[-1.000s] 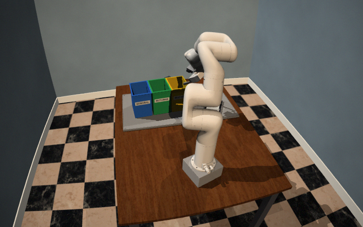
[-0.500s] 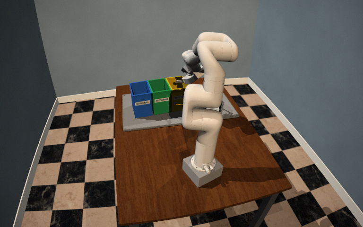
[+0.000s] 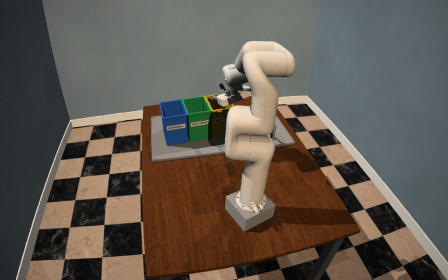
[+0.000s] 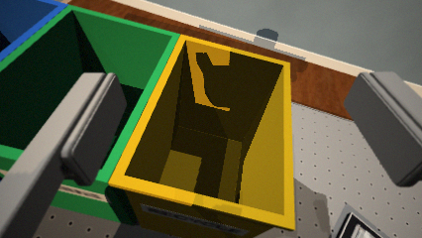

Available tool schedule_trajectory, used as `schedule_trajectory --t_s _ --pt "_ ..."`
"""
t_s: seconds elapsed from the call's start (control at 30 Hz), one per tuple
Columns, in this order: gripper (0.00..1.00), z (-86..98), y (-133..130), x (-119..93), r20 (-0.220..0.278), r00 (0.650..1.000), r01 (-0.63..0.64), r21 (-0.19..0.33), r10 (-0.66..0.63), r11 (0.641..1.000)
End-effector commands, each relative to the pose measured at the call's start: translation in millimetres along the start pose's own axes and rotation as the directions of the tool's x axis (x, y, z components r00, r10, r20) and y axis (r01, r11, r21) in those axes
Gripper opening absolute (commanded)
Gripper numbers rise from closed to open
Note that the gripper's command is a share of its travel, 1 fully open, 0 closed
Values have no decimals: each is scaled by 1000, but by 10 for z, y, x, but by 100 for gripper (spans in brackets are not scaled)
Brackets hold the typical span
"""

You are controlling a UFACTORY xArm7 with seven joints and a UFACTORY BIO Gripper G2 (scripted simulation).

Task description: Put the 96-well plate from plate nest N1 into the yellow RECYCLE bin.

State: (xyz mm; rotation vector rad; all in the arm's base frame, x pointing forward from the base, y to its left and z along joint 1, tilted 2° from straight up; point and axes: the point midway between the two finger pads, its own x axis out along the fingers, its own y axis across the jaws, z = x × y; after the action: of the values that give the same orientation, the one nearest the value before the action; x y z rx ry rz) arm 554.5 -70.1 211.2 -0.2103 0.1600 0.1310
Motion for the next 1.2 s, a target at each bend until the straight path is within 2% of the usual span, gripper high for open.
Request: schedule_trajectory --t_s 0.0,0.07,0.1,0.23,0.7,0.87,0.93,1.17 --pt "37 129 102 -135 85 989 111 95 -119 989" --pt "37 142 113 -163 103 981 150 129 -164 980" --pt "37 142 113 -163 103 981 150 129 -163 980" --pt "37 171 130 -299 130 956 234 206 -263 950" --pt "37 171 131 -299 130 956 234 206 -263 950" --pt "37 68 -97 -313 94 904 389 225 -417 893" --pt "37 68 -97 -313 94 904 389 225 -417 893" --pt "37 -77 -415 -333 40 789 588 240 -613 773"
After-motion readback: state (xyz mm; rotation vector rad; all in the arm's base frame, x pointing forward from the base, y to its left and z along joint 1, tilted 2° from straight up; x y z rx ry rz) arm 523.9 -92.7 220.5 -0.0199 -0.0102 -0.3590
